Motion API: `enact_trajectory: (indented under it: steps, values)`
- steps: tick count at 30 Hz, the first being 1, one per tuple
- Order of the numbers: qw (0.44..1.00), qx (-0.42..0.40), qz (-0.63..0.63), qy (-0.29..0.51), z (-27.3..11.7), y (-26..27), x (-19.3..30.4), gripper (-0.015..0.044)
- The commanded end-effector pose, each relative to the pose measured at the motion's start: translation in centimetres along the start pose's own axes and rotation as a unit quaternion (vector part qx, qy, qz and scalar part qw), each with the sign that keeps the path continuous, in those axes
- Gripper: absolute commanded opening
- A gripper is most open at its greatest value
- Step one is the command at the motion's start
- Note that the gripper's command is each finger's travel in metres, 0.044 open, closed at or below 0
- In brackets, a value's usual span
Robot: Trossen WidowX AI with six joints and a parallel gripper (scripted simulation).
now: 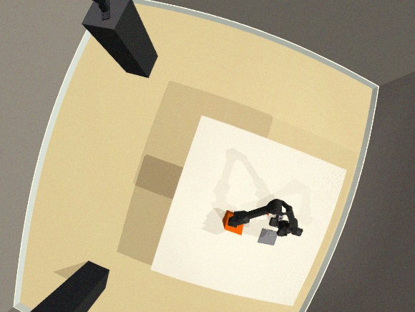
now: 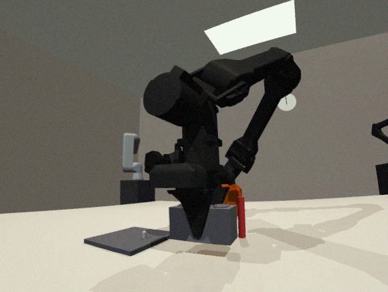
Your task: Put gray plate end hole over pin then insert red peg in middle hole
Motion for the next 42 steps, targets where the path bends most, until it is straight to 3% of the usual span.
enact_trajectory:
  steps: [1,31,42]
  values:
    - [1.000,-0.002,-0.005,-0.003,-1.3,0.2,0.0,0.0000]
    - [1.000,-0.002,-0.005,-0.001,-10.8,-0.3,0.3,0.0000]
    - [1.000,-0.002,-0.013,-0.002,-10.0,-0.4,-1.9,0.0000]
Point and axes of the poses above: the point midway between the two fingers, 35 mm back from their tips, its own z axis out along the fingers, its own y axis across the jaws, x = y × z, the point moved 4 cm from there along -z, back along the fingers, and after that the axes turned 14 degrees about -z, right-handed, at the moved point
